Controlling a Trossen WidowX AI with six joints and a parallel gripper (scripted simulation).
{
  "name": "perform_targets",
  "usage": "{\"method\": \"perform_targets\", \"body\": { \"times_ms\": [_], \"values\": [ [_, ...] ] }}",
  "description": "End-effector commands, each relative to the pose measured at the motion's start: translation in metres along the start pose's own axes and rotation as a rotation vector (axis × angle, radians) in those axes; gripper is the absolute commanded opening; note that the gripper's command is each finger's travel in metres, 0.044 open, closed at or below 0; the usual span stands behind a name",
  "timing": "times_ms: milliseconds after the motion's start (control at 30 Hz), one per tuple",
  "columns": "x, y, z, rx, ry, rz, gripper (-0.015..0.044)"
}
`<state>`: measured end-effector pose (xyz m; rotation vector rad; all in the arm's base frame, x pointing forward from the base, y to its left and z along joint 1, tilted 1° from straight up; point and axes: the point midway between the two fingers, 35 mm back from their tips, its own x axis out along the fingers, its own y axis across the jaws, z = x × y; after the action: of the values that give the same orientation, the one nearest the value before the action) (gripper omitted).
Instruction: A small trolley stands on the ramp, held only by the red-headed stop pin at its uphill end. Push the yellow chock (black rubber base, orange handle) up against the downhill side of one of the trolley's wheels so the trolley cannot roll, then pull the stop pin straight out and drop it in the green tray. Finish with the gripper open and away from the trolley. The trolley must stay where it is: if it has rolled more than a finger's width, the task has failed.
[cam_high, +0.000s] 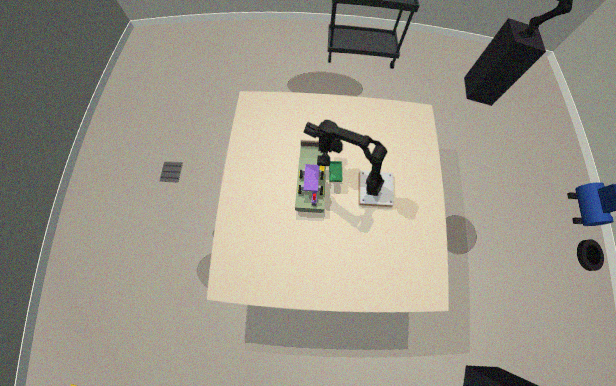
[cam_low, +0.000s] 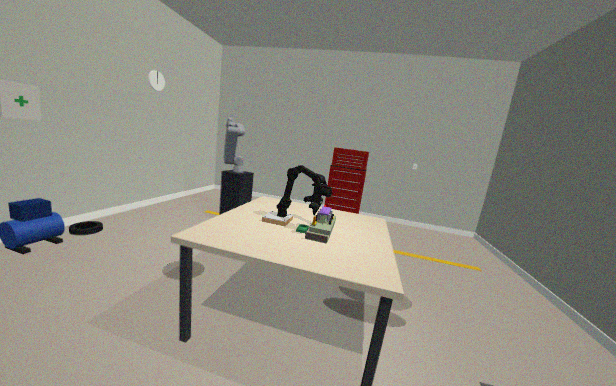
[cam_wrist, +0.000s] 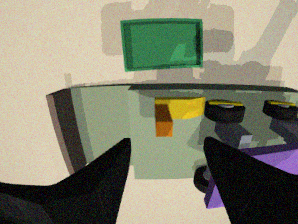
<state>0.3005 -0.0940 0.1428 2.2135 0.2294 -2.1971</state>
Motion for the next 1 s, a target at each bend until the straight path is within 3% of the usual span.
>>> {"method": "perform_targets", "body": {
  "times_ms": [0,67,300,967],
  "values": [
    [0.000,-0.001,-0.002,-0.018,0.010,0.001,0.0242],
    [-0.003,-0.004,-0.008,-0.071,0.046,0.006,0.0190],
    [-0.014,-0.029,-0.029,-0.339,0.151,0.016,0.0190],
    [-0.027,-0.200,-0.033,-1.562,0.162,-0.157,0.0190]
  ]
}}
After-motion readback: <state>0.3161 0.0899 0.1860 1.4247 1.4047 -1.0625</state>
